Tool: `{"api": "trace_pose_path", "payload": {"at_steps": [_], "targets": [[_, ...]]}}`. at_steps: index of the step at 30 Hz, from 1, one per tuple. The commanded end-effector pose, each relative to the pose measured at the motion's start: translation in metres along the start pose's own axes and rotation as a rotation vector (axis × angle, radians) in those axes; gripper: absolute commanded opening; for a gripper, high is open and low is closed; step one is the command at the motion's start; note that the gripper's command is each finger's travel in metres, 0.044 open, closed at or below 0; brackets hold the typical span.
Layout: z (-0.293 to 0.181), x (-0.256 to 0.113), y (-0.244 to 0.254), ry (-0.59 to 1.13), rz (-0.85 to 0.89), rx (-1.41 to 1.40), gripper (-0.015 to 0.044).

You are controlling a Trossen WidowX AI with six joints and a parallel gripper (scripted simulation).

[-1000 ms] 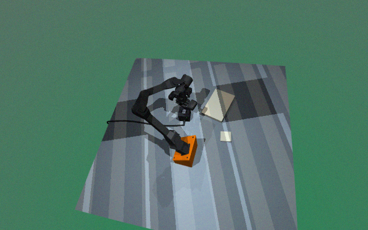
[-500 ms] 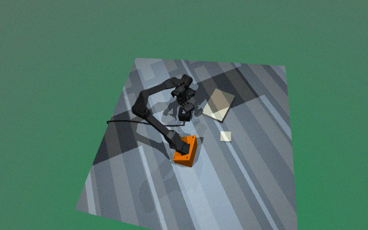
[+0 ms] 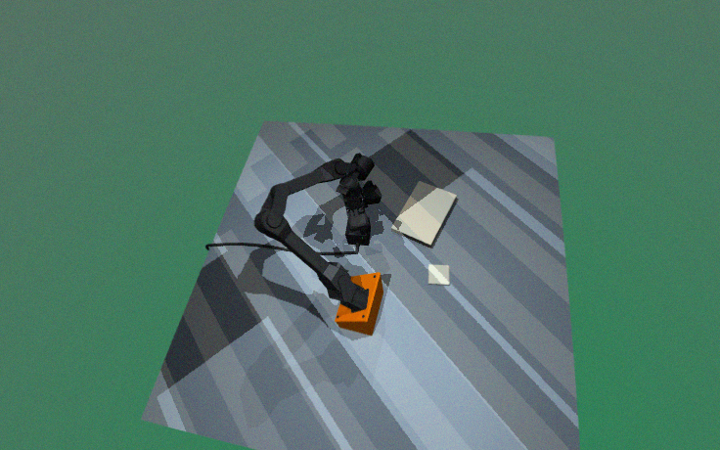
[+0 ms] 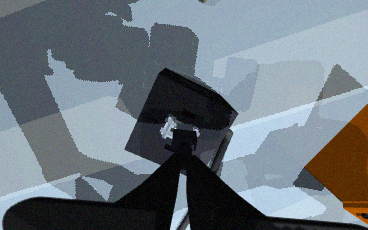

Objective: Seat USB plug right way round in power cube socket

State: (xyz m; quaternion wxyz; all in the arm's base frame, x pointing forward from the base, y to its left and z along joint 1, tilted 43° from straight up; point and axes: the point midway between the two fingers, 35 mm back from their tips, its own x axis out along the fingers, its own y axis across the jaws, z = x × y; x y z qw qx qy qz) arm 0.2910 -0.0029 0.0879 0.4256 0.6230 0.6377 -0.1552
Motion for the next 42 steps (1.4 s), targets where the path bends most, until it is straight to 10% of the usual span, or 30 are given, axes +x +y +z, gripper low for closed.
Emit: {"api": "trace_pose_path", "payload": {"at_steps": [1,42], "targets": [[0.0002,0.0002,0.0000,-0.001,0.000,0.119,0.0000],[-0.0010,0.0022,0.0005,0.016,0.004,0.336,0.0000]]}}
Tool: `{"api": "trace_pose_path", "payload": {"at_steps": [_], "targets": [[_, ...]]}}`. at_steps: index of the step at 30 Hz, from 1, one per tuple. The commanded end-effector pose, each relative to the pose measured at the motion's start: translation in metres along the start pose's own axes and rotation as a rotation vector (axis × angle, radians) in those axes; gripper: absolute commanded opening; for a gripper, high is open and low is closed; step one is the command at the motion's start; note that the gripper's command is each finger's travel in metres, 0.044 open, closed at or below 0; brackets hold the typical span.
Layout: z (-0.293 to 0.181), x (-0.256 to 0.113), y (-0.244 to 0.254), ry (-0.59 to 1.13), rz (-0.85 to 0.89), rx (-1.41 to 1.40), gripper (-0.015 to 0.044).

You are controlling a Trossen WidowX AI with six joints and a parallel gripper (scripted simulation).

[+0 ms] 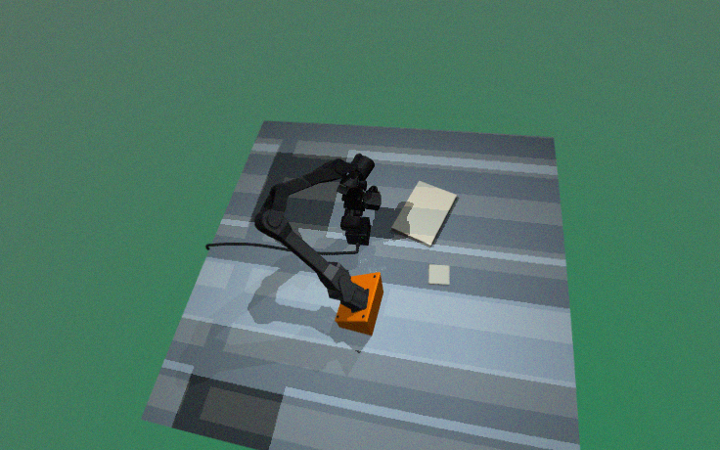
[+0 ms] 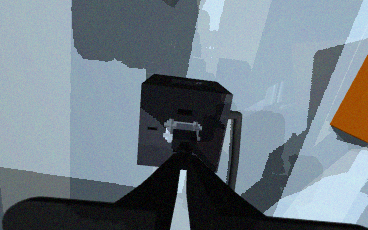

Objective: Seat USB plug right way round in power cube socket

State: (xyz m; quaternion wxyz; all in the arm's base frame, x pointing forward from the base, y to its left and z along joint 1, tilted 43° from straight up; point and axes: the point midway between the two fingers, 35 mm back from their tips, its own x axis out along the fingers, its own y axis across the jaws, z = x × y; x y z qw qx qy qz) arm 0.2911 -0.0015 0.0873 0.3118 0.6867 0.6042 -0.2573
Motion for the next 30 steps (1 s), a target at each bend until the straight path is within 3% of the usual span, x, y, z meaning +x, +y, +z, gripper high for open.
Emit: {"api": "trace_pose_path", "payload": {"at_steps": [1,30], "targets": [[-0.0006,0.0009,0.0002,0.008,0.002,-0.002,0.0000],[-0.0024,0.0043,0.0000,0.034,0.002,0.000,0.0000]]}}
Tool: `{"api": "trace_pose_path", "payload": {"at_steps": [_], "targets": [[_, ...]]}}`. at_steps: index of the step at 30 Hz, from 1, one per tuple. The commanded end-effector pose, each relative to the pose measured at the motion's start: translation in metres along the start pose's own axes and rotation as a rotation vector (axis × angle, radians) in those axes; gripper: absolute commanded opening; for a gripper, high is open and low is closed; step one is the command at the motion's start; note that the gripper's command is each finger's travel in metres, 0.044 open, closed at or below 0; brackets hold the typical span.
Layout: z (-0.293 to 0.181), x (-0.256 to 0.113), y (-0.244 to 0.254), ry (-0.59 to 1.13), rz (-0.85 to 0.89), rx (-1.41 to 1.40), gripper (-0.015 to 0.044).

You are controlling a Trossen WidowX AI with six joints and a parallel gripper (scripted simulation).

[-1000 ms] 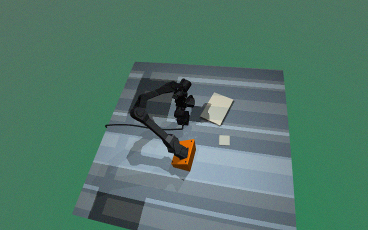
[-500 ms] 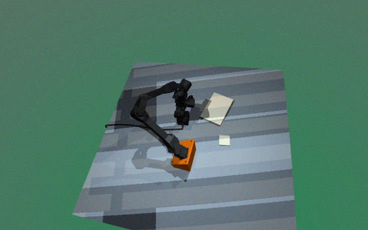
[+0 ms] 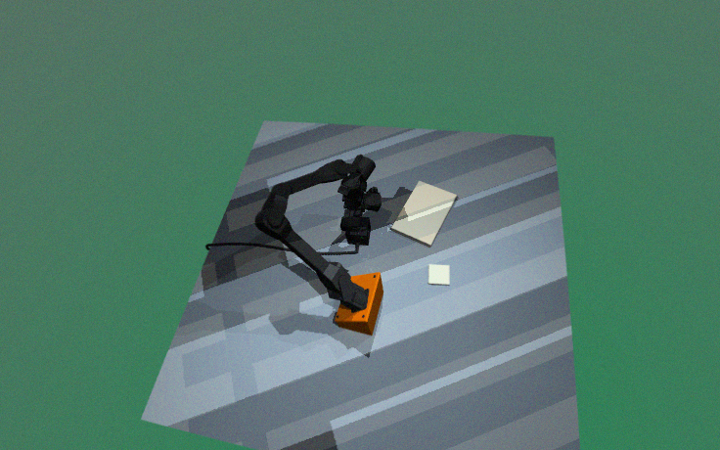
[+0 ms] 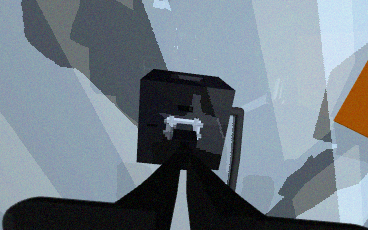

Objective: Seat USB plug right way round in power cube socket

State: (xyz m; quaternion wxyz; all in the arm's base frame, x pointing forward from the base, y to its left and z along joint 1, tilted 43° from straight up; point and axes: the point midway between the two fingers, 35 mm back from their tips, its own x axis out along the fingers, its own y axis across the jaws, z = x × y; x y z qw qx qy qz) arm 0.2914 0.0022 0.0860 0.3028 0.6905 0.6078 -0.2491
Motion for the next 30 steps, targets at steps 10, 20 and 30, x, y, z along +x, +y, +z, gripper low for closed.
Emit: {"api": "trace_pose_path", "payload": {"at_steps": [10,20,30], "targets": [[-0.0011,0.0020,0.0001,0.016,0.002,-0.003,0.0000],[-0.0017,0.0032,0.0000,0.025,0.002,-0.002,0.0000],[-0.0023,0.0044,-0.0001,0.034,0.002,-0.001,0.0000]]}}
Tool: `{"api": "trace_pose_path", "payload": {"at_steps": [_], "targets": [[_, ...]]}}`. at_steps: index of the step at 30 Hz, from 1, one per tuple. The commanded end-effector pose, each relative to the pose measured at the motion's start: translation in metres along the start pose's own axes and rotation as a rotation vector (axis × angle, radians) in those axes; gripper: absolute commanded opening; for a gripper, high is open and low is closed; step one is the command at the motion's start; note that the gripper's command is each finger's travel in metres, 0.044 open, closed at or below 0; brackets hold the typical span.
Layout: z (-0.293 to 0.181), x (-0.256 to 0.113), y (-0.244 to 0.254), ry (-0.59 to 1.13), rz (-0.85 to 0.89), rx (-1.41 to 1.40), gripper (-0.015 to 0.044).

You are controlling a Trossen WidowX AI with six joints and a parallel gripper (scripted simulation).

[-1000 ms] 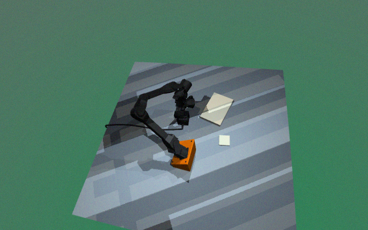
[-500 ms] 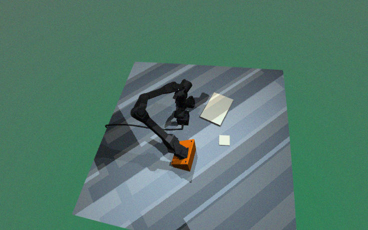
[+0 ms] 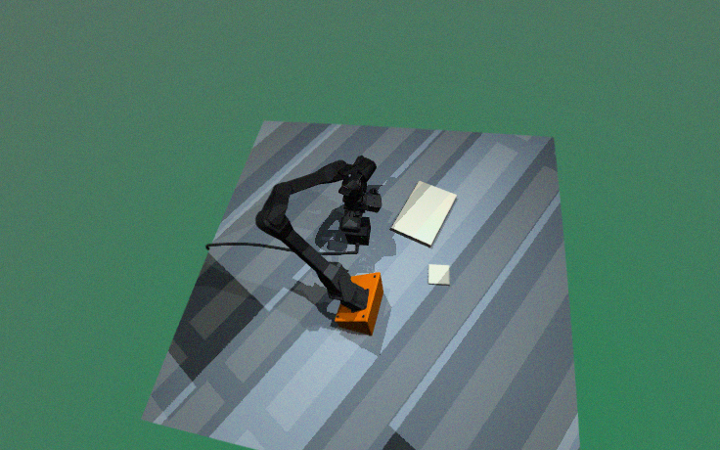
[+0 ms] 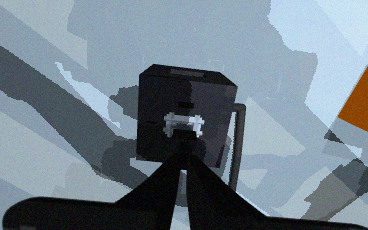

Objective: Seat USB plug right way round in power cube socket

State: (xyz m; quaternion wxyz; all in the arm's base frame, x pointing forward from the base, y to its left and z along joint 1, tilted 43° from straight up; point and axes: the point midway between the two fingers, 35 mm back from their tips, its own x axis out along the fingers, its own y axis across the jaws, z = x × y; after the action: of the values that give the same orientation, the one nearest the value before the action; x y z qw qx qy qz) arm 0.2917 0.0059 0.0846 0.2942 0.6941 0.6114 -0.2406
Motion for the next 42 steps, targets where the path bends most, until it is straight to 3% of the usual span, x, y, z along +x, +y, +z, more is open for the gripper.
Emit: {"api": "trace_pose_path", "payload": {"at_steps": [1,42], "targets": [[-0.0006,0.0010,0.0001,0.008,0.002,-0.003,0.0000],[-0.0025,0.0060,-0.0001,0.039,0.002,-0.001,0.0000]]}}
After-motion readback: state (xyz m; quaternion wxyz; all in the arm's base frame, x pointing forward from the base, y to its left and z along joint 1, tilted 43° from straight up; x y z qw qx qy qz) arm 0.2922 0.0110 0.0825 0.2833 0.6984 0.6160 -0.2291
